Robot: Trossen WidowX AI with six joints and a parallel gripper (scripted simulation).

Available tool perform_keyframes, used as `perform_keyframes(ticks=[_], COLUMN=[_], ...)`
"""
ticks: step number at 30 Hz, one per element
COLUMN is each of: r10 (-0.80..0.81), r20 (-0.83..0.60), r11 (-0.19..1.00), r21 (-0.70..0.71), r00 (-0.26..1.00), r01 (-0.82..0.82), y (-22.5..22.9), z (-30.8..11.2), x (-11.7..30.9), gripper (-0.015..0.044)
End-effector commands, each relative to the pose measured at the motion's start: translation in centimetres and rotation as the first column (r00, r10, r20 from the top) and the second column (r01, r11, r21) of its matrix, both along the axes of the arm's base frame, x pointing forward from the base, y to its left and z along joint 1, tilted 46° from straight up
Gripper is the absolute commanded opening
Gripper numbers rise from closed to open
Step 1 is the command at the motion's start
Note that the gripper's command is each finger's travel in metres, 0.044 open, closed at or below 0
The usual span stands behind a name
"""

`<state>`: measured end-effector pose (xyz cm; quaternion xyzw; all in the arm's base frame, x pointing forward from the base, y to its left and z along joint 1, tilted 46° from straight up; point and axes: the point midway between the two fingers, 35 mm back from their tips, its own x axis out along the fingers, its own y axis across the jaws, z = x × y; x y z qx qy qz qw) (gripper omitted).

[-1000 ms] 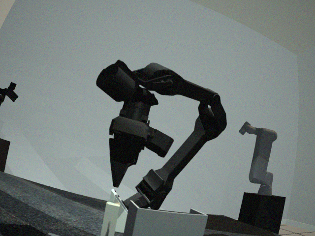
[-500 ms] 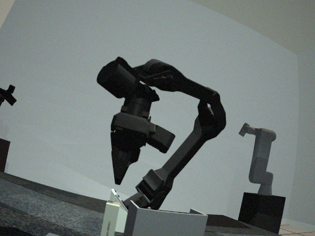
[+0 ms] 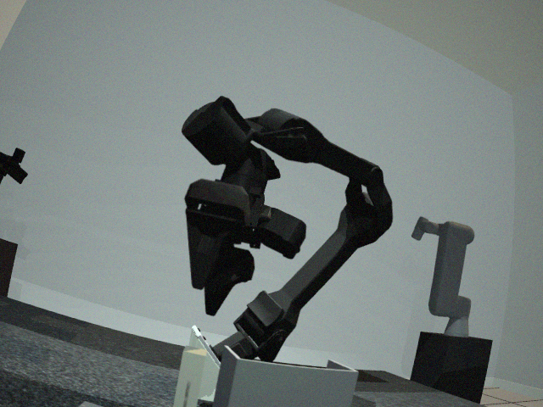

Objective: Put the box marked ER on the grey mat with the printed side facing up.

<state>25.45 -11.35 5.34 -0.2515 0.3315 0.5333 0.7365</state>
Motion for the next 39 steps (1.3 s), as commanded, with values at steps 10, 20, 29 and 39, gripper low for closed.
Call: perform_keyframes(ticks=[10,20,29,39], r10=[-0.173,-0.377,-0.531,-0.64], r20=[-0.052,-0.114,-0.145,-0.183], r11=[0.985,0.926,0.847,0.768], r21=[-0.008,-0.048,-0.069,-0.115], r00=[0.984,0.919,0.835,0.747], r01=[0.173,0.374,0.527,0.63], y=[0.26,0.53,0.71,0.99], z=[0.04,0.14,0.25,0.29], x=[-0.26,-0.44,-0.57,-0.62], gripper=[0.044,0.044,0.044,0.044])
